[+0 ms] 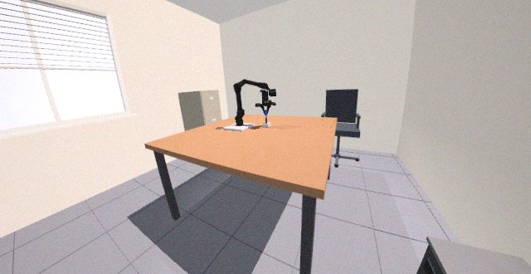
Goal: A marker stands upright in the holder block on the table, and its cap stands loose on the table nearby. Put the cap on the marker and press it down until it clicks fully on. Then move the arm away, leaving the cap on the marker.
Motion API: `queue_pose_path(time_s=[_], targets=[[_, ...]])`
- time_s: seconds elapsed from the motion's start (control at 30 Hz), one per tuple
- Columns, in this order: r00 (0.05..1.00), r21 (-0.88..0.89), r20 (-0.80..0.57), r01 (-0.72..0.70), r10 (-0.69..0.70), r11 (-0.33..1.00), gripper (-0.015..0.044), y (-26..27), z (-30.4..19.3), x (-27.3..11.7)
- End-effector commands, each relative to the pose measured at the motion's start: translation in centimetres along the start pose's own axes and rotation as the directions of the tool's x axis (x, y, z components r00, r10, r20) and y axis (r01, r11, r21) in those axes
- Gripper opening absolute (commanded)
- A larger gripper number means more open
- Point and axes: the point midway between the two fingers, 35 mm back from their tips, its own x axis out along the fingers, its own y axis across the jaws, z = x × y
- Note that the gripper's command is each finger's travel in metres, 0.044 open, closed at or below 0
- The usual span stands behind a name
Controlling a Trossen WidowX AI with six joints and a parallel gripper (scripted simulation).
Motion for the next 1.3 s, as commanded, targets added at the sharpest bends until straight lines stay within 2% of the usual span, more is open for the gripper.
queue_pose_path(time_s=[0.0, 0.93, 1.27], targets=[[1.0, 0.005, -0.001, -0.003, 0.003, 1.0, 0.0, 0.1, 0.0, 0.5], [1.0, 0.005, -0.001, -0.003, 0.003, 1.0, 0.0, 0.0, -0.1, 5.0], [1.0, 0.005, -0.001, -0.003, 0.003, 1.0, 0.0, 0.0, -0.1, 5.1]])
